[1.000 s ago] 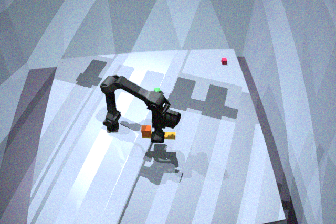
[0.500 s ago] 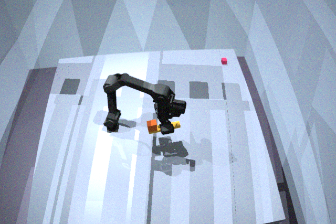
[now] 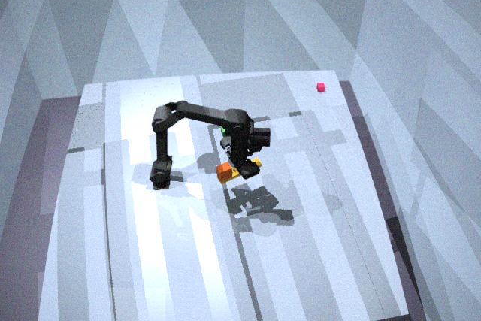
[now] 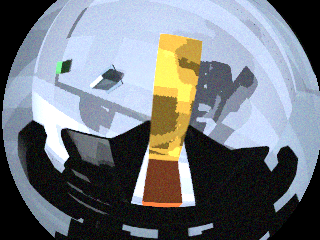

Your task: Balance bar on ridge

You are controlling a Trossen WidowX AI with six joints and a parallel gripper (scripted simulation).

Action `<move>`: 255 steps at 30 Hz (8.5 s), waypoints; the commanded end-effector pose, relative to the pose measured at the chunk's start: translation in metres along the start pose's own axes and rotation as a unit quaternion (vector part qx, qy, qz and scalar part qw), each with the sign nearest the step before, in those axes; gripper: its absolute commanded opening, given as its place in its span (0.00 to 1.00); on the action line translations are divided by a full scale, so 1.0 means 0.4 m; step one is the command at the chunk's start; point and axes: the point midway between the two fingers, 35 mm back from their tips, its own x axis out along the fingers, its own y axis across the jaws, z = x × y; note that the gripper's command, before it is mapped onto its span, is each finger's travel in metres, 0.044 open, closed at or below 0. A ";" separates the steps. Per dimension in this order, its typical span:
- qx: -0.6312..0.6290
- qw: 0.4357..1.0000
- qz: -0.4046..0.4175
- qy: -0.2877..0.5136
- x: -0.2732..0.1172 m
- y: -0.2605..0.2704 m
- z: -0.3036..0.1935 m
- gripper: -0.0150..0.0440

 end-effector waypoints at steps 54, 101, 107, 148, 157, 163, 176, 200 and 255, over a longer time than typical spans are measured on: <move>-0.289 0.957 0.009 -0.002 0.056 0.337 0.148 0.25; -0.289 0.957 0.009 -0.002 0.110 0.339 0.144 0.25; -0.289 0.957 0.009 -0.002 0.111 0.339 0.144 0.25; -0.289 0.957 0.009 -0.002 0.119 0.339 0.143 0.25; -0.289 0.957 0.009 -0.002 0.121 0.339 0.143 0.25; -0.289 0.957 0.009 -0.002 0.122 0.339 0.143 0.25; -0.289 0.957 0.009 -0.002 0.125 0.339 0.142 0.25; -0.289 0.957 0.009 -0.002 0.130 0.339 0.142 0.25; -0.289 0.957 0.009 -0.002 0.131 0.340 0.144 0.25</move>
